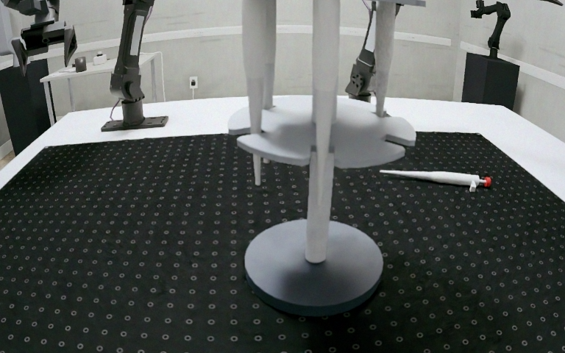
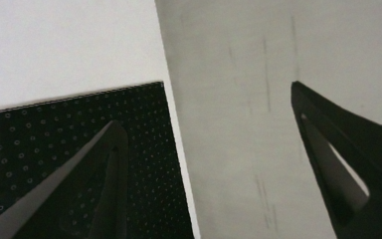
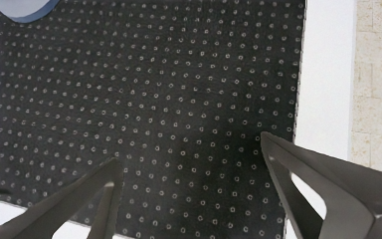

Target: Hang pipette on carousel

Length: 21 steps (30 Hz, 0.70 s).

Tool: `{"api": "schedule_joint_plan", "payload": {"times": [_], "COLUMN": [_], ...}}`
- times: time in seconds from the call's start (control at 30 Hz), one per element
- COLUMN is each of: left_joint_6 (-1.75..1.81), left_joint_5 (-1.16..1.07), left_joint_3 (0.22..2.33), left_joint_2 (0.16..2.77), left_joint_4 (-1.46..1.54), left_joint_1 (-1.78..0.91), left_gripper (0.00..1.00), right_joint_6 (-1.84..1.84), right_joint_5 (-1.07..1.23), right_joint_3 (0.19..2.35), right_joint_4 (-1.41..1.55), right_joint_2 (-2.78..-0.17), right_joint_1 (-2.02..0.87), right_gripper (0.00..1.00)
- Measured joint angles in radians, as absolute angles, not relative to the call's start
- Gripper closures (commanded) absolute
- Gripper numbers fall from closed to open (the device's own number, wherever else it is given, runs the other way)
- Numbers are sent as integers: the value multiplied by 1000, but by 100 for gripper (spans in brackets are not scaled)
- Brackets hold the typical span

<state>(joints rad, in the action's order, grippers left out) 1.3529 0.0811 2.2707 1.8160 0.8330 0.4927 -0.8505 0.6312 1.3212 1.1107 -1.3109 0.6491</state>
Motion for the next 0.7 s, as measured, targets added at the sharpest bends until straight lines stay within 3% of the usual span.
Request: {"api": "schedule_joint_plan", "payload": {"times": [0.7], "left_joint_6": [745], "left_joint_5": [40], "left_joint_3": [2039], "left_joint_2": [1488], "left_joint_4": [1160], "left_joint_1": [493], "left_gripper": [0], "right_joint_6": [-851], "right_joint_5": [632], "right_joint_3": [1321], "right_joint_4": [1111], "right_joint_2": [-1311], "right_joint_1": [649], "right_gripper": [0]}}
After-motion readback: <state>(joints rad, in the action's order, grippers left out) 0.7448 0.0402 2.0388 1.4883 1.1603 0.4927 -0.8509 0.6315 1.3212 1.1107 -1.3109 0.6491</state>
